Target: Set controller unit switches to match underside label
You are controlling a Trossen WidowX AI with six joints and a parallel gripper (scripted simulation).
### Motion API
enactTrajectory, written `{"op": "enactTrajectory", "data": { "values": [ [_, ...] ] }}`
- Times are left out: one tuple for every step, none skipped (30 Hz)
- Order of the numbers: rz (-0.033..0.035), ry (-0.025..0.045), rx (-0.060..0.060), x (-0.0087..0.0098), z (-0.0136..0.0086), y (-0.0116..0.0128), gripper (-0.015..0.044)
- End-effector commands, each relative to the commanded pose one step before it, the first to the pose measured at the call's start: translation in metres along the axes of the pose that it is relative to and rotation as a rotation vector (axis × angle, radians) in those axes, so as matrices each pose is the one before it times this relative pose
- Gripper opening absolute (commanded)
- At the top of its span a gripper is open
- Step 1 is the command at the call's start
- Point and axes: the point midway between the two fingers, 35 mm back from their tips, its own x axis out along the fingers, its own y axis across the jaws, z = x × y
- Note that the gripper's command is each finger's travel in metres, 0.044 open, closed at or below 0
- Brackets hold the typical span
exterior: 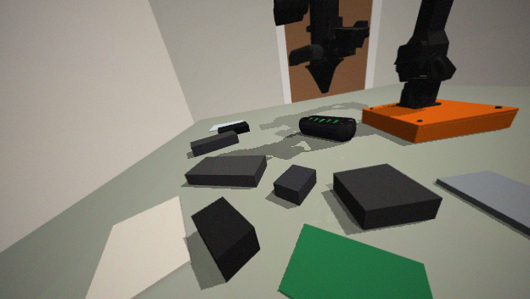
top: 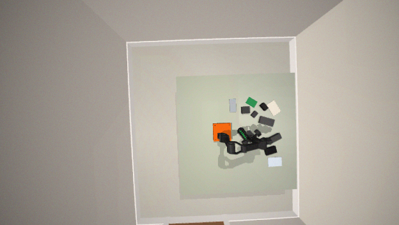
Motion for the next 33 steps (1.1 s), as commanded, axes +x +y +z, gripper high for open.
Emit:
{"op": "enactTrajectory", "data": {
  "values": [
    [-0.00084, 0.00042, -0.0016, -0.00067, -0.00009, -0.00008, 0.0],
    [0.0, 0.0, 0.0, 0.0, 0.0, 0.0, 0.0],
    [0.0, 0.0, 0.0, 0.0, 0.0, 0.0, 0.0],
    [0.0, 0.0, 0.0, 0.0, 0.0, 0.0, 0.0],
    [0.0, 0.0, 0.0, 0.0, 0.0, 0.0, 0.0],
    [0.0, 0.0, 0.0, 0.0, 0.0, 0.0, 0.0],
    [0.0, 0.0, 0.0, 0.0, 0.0, 0.0, 0.0],
    [0.0, 0.0, 0.0, 0.0, 0.0, 0.0, 0.0],
    [0.00096, -0.00006, 0.0017, 0.00057, 0.00002, 0.00009, 0.0026],
    [0.0, 0.0, 0.0, 0.0, 0.0, 0.0, 0.0053],
    [0.0, 0.0, 0.0, 0.0, 0.0, 0.0, 0.0079],
    [0.0, 0.0, 0.0, 0.0, 0.0, 0.0, 0.0105],
    [0.0, 0.0, 0.0, 0.0, 0.0, 0.0, 0.0131],
    [0.0, 0.0, 0.0, 0.0, 0.0, 0.0, 0.0157],
    [0.0, 0.0, 0.0, 0.0, 0.0, 0.0, 0.0184],
    [0.0, 0.0, 0.0, 0.0, 0.0, 0.0, 0.021],
    [0.0, 0.0, 0.0, 0.0, 0.0, 0.0, 0.0236],
    [0.0, 0.0, 0.0, 0.0, 0.0, 0.0, 0.0263],
    [0.0, 0.0, 0.0, 0.0, 0.0, 0.0, 0.0289],
    [0.0, 0.0, 0.0, 0.0, 0.0, 0.0, 0.0315],
    [0.0, 0.0, 0.0, 0.0, 0.0, 0.0, 0.0341],
    [0.0, 0.0, 0.0, 0.0, 0.0, 0.0, 0.0368],
    [0.0, 0.0, 0.0, 0.0, 0.0, 0.0, 0.0394],
    [0.0, 0.0, 0.0, 0.0, 0.0, 0.0, 0.042],
    [0.0, 0.0, 0.0, 0.0, 0.0, 0.0, 0.044],
    [0.0, 0.0, 0.0, 0.0, 0.0, 0.0, 0.044],
    [0.0, 0.0, 0.0, 0.0, 0.0, 0.0, 0.044],
    [-0.00312, -0.00048, 0.0006, 0.00092, -0.00021, 0.00086, 0.0414],
    [-0.00939, -0.0013, 0.0018, 0.00277, -0.0006, 0.0026, 0.0387],
    [-0.01571, -0.0017, 0.0029, 0.00459, -0.00089, 0.00438, 0.0361],
    [-0.02019, -0.00132, 0.0035, 0.00582, -0.00094, 0.00571, 0.0335],
    [-0.02042, -0.00037, 0.0032, 0.00578, -0.00071, 0.00587, 0.0309],
    [-0.02046, 0.00059, 0.003, 0.00569, -0.00048, 0.00597, 0.0282]
  ]
}}
